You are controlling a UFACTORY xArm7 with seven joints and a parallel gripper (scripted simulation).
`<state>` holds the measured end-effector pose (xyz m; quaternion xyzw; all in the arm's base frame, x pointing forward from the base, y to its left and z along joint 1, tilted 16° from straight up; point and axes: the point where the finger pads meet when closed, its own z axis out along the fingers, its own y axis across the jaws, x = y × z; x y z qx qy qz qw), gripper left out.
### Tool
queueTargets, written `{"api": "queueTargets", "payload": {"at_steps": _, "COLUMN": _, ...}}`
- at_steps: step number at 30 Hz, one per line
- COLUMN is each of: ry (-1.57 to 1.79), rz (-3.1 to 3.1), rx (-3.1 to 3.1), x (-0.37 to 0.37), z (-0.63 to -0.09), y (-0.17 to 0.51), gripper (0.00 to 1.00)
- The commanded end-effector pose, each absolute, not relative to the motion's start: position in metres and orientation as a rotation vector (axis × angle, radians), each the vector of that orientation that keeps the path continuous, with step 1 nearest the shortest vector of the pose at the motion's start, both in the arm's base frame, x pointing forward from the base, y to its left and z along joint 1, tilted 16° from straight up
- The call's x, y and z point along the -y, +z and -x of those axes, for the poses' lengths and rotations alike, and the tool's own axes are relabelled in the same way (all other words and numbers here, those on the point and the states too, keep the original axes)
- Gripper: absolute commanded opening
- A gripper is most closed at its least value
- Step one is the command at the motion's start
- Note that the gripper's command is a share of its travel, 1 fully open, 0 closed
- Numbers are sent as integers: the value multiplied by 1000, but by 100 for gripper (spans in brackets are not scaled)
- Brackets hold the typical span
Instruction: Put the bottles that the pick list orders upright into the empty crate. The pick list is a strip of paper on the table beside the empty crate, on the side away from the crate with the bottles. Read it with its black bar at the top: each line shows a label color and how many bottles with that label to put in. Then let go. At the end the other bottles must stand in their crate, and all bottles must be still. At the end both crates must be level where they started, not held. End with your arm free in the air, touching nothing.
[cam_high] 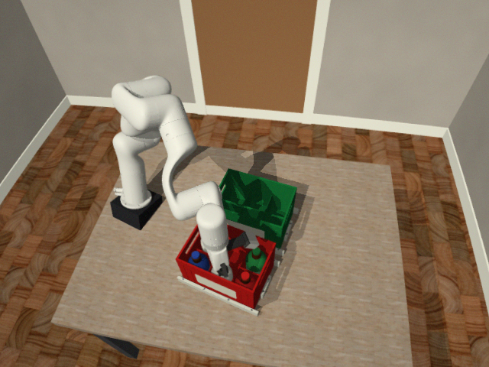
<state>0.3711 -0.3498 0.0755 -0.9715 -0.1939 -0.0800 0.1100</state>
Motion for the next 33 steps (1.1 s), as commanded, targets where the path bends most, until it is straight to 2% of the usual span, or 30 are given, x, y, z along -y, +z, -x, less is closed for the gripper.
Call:
{"api": "queueTargets", "payload": {"at_steps": 1, "ry": -239, "rz": 2860, "rx": 570, "x": 350, "z": -372, "y": 71, "gripper": 65}}
{"api": "queueTargets", "payload": {"at_steps": 26, "ry": -239, "rz": 2860, "rx": 570, "x": 347, "z": -374, "y": 59, "gripper": 65}}
{"api": "queueTargets", "payload": {"at_steps": 27, "ry": -239, "rz": 2860, "rx": 570, "x": 348, "z": -373, "y": 62, "gripper": 0}}
{"api": "queueTargets", "payload": {"at_steps": 33, "ry": -239, "rz": 2860, "rx": 570, "x": 348, "z": -374, "y": 62, "gripper": 0}}
